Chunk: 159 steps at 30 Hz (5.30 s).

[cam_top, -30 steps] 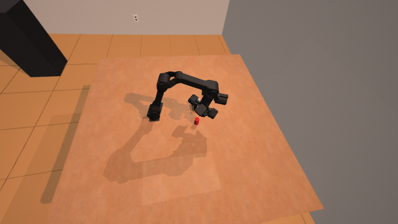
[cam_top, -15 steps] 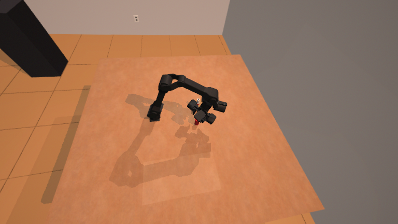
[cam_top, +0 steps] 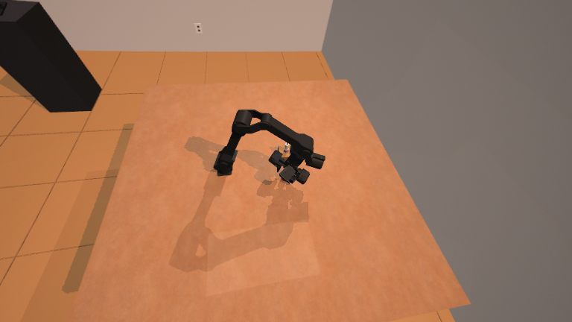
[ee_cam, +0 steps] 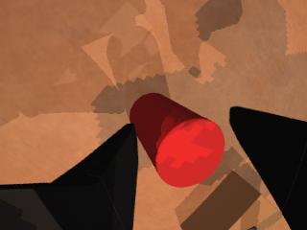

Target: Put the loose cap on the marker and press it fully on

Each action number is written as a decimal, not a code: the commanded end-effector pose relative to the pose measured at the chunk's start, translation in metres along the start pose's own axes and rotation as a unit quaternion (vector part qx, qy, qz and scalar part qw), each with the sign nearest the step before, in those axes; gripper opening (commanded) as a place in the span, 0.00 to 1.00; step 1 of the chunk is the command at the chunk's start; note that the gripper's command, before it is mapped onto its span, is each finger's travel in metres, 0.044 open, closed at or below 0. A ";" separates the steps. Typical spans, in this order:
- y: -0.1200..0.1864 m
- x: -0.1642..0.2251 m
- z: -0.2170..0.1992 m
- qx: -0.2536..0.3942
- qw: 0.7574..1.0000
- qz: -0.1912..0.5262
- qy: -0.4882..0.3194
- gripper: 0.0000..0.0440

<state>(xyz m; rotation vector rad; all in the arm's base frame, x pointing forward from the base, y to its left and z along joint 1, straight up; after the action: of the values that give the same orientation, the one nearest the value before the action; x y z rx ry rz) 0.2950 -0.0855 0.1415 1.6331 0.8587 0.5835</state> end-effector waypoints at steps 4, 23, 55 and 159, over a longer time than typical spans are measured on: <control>0.005 -0.001 0.000 -0.022 1.000 -0.005 0.015 0.37; 0.057 0.018 -0.015 -0.101 0.993 0.017 0.051 0.26; 0.106 0.099 -0.098 -0.109 0.988 0.027 0.103 0.16; 0.063 0.115 -0.093 -0.057 0.951 -0.030 0.303 0.00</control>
<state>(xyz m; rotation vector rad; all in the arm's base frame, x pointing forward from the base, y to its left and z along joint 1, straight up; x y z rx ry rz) 0.3101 0.0495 0.2244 1.2908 1.2763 1.0627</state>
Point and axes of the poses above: the point midway between the two fingers, 35 mm back from their tips, its own y axis back along the fingers, its own z axis across the jaws, x = y × z, the point moved 8 cm from there along y, back along the fingers, and after that the axes turned 1 degree about -y, right-handed, at the moved point
